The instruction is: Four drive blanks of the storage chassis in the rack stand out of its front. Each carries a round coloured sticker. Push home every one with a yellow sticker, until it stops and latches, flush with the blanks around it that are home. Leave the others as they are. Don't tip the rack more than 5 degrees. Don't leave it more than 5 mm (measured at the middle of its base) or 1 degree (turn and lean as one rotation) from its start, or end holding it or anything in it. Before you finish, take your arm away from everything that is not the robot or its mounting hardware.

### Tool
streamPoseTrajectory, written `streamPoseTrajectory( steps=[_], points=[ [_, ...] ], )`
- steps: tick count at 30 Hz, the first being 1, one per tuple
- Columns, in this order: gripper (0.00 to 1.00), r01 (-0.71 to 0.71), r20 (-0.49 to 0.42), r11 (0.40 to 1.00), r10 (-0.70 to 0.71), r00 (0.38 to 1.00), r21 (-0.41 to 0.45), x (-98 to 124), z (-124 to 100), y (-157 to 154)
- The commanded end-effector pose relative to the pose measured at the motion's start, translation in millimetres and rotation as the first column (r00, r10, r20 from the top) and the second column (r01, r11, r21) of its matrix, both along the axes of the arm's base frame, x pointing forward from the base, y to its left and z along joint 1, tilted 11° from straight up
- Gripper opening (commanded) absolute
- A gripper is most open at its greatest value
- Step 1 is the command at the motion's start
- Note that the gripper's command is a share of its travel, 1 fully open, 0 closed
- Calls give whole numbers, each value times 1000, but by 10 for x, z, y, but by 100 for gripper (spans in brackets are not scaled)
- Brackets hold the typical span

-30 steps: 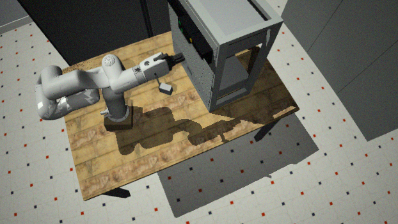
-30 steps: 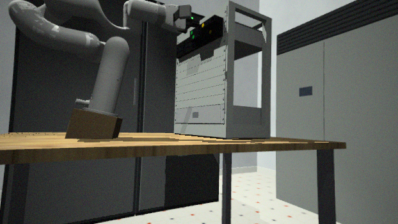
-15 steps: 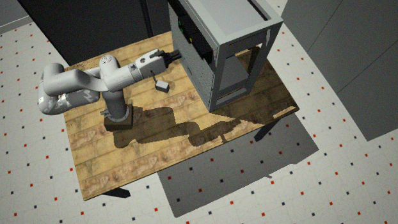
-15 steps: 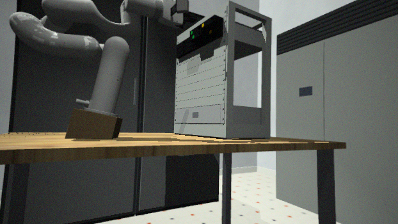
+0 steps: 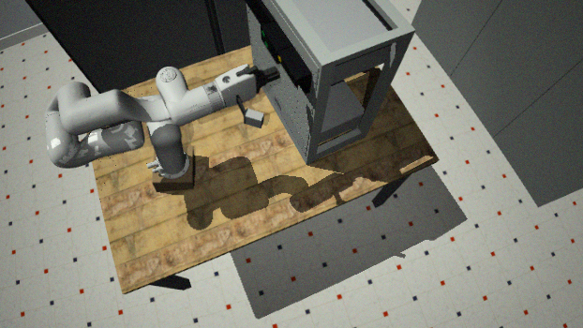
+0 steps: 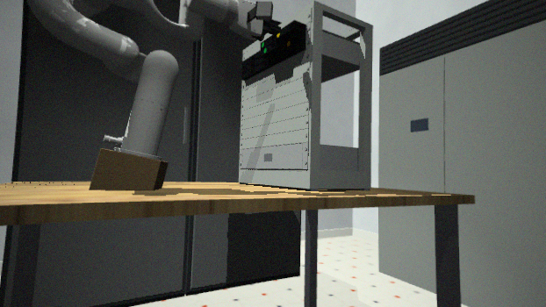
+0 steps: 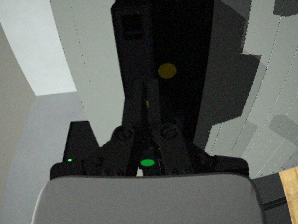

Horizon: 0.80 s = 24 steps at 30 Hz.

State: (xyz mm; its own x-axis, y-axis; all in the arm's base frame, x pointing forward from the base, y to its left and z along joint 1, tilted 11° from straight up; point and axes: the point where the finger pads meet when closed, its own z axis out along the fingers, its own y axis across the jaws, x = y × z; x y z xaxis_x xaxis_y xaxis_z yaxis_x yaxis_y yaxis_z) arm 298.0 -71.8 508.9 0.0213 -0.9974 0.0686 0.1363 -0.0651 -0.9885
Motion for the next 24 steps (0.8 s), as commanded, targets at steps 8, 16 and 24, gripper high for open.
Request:
streamPoseTrajectory(
  steps=[8, 16, 24],
  points=[
    [0, 9, 42, 1000, -9, 999, 0, 45, 59, -18],
    [0, 9, 42, 1000, -9, 999, 0, 114, 102, -44],
    [0, 9, 42, 1000, -9, 999, 0, 144, 122, -55]
  ],
)
